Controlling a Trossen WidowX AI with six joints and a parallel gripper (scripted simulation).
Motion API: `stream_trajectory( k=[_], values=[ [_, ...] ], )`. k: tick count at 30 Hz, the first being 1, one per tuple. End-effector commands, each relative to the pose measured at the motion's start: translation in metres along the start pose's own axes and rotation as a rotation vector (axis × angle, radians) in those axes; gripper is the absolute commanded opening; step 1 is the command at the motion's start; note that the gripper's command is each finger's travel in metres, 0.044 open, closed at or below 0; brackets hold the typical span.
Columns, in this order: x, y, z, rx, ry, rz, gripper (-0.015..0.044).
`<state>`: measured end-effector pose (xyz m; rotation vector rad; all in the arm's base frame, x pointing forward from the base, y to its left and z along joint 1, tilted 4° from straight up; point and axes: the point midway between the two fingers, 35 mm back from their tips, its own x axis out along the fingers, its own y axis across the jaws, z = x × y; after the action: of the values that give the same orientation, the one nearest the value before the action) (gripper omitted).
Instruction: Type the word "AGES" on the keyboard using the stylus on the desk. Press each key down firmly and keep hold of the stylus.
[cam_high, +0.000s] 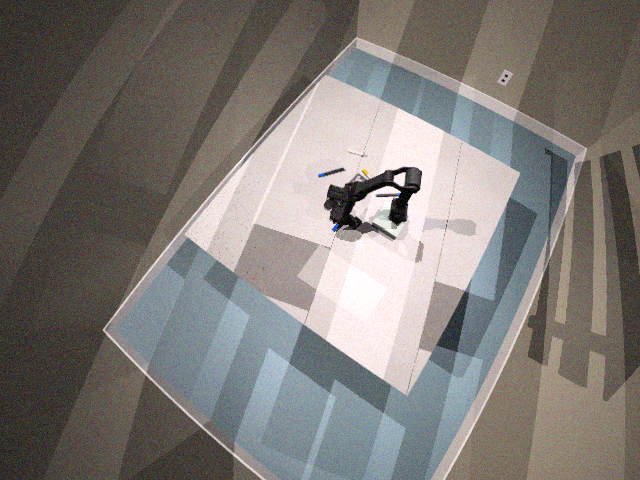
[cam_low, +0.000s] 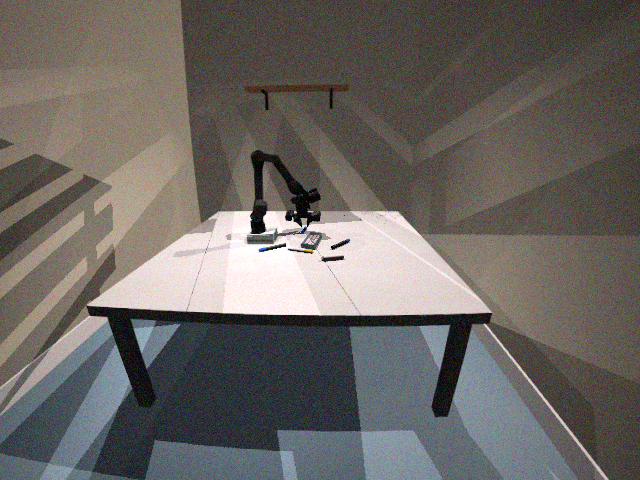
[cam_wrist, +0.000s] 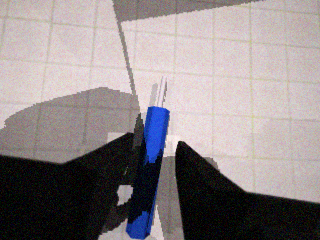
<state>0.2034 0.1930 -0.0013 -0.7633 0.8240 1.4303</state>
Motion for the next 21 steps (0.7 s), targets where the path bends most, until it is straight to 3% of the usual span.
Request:
stream_trajectory(
  k=[1,21],
  values=[
    [0.003,0.001,-0.002,0.008,0.001,0.004,0.0150],
    [0.014,0.001,-0.008,0.008,0.001,0.004,0.0150]
  ],
)
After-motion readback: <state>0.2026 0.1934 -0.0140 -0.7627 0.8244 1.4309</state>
